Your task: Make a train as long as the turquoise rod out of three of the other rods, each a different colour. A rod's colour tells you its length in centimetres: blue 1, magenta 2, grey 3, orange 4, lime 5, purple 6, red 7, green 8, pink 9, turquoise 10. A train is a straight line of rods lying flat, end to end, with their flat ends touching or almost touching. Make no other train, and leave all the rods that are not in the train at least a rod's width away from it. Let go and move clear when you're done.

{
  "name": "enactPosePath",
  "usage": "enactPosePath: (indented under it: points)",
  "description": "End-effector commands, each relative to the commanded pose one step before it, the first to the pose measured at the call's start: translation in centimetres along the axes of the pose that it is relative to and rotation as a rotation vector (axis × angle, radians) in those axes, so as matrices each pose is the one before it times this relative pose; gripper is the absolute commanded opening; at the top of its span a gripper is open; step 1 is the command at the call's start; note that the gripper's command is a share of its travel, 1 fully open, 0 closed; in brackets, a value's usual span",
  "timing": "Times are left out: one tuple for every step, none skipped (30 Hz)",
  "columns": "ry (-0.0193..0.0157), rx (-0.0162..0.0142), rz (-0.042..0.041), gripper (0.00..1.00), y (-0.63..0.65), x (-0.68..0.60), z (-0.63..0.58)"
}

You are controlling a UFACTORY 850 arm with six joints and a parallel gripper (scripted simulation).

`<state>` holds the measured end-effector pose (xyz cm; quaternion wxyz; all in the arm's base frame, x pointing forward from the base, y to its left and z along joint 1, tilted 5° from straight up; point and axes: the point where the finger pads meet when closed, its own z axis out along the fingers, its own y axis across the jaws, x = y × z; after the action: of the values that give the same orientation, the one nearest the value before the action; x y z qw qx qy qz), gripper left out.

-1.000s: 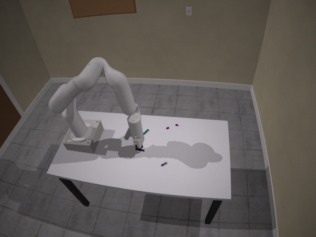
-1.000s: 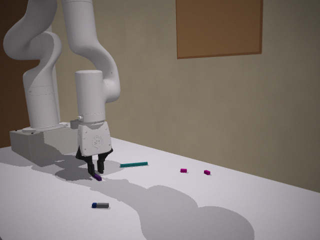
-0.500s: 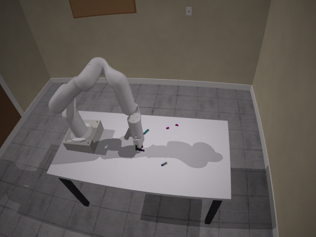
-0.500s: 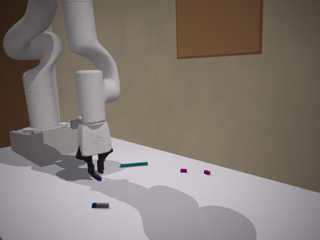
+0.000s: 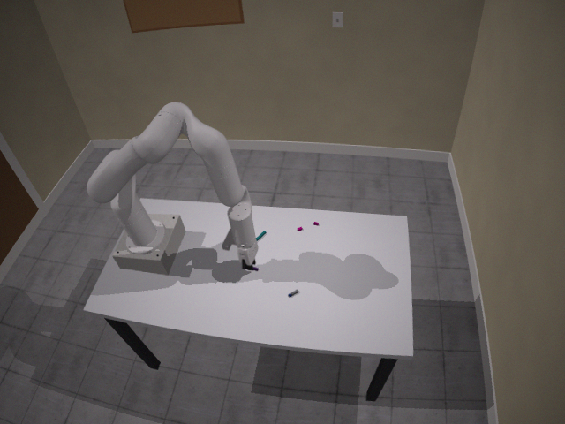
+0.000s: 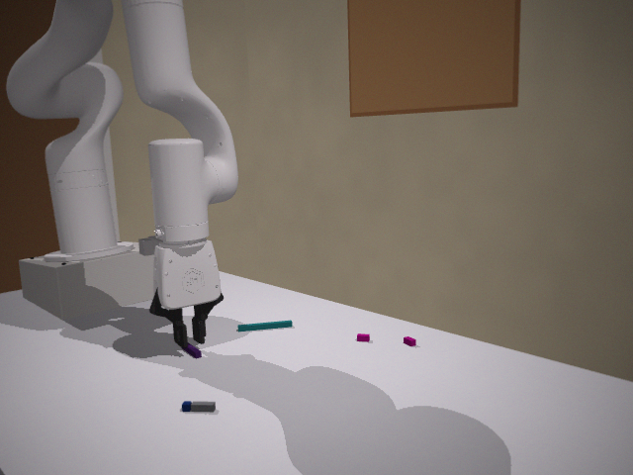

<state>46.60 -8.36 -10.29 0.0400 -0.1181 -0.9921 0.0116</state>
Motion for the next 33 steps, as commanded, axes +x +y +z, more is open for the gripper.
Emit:
enactPosePath:
  points:
    - [-0.00167,-0.00013,0.00002,0.24,0.007,-0.090,-0.033]
    - [0.00000,0.00000,0.00000,0.24,0.000,0.000,0.026]
    - [0.00000,0.00000,0.00000,0.24,0.000,0.000,0.035]
    - [0.00000,0.00000,0.00000,0.24,0.000,0.000,0.045]
    - [0.00000,0.00000,0.00000,0.24,0.000,0.000,0.055]
    - [0.00000,0.00000,0.00000,0.24,0.000,0.000,0.065]
    - [0.00000,0.00000,0.00000,0.24,0.000,0.000,0.074]
    - [0.00000,-0.00001,0.00000,0.24,0.000,0.000,0.082]
    - [0.00000,-0.00001,0.00000,0.24,0.000,0.000,0.085]
    - [0.00000,0.00001,0.00000,0.24,0.000,0.000,0.083]
    - [0.00000,0.00000,0.00000,0.24,0.000,0.000,0.000]
    - [0.00000,0.00000,0.00000,0.24,0.000,0.000,0.000]
    - [0.00000,0.00001,0.00000,0.24,0.000,0.000,0.087]
    - [0.00000,0.00000,0.00000,0.24,0.000,0.000,0.088]
    - [0.00000,-0.00001,0.00000,0.24,0.000,0.000,0.088]
    - [0.00000,-0.00002,0.00000,0.24,0.000,0.000,0.087]
    - [0.00000,0.00001,0.00000,0.24,0.000,0.000,0.076]
    - [0.00000,0.00001,0.00000,0.24,0.000,0.000,0.071]
    - [0.00000,0.00000,0.00000,0.24,0.000,0.000,0.066]
    - [0.00000,0.00000,0.00000,0.24,0.000,0.000,0.059]
    - [0.00000,0.00000,0.00000,0.24,0.000,0.000,0.052]
    - [0.00000,0.00000,0.00000,0.24,0.000,0.000,0.045]
    - [0.00000,-0.00001,0.00000,0.24,0.000,0.000,0.037]
    - [0.00000,-0.00001,0.00000,0.24,0.000,0.000,0.028]
    - [0.00000,0.00000,0.00000,0.24,0.000,0.000,0.021]
    - [0.00000,0.00000,0.00000,0.24,0.000,0.000,0.014]
    - [0.00000,0.00000,0.00000,0.24,0.000,0.000,0.007]
    - [0.00000,0.00000,0.00000,0.24,0.000,0.000,0.000]
    - [0.00000,0.00000,0.00000,0.24,0.000,0.000,0.000]
    - [0.00000,0.00000,0.00000,0.24,0.000,0.000,0.003]
    - [0.00000,0.00000,0.00000,0.24,0.000,0.000,0.000]
    - [0.00000,0.00000,0.00000,0.24,0.000,0.000,0.000]
    - [0.00000,0.00000,0.00000,0.24,0.000,0.000,0.000]
